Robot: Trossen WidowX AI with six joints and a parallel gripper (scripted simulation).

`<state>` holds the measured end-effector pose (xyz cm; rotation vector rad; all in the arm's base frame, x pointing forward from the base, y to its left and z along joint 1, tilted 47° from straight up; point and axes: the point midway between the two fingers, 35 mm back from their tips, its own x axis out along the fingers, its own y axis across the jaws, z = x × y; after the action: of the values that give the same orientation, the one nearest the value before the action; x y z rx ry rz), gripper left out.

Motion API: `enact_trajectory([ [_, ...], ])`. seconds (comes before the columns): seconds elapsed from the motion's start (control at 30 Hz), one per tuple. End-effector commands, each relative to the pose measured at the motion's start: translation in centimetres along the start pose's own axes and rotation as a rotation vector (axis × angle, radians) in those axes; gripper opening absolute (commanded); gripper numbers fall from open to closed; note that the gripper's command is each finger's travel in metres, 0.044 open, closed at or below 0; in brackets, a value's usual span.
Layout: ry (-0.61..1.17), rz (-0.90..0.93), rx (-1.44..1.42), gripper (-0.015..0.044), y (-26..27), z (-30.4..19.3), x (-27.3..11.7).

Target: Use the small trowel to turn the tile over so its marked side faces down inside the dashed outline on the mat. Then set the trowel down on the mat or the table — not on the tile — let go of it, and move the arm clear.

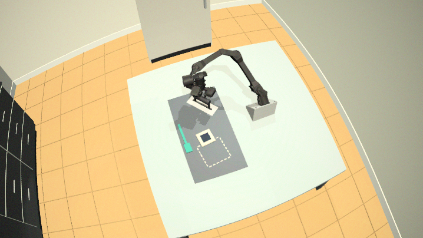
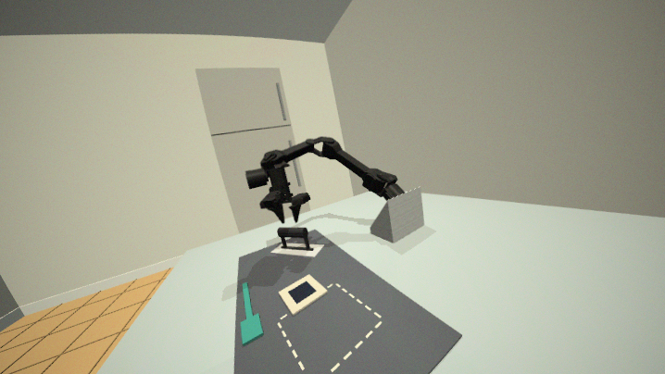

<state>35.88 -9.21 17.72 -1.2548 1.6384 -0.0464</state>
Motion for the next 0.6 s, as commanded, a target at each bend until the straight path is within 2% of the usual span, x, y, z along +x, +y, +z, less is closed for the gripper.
enact_trajectory([
  [0.0, 0.003, -0.004, -0.166, 0.0270, -0.11, -0.04, -0.07],
  [0.57, 0.004, -0.003, -0.750, 0.0270, -0.12, -0.03, -0.11],
])
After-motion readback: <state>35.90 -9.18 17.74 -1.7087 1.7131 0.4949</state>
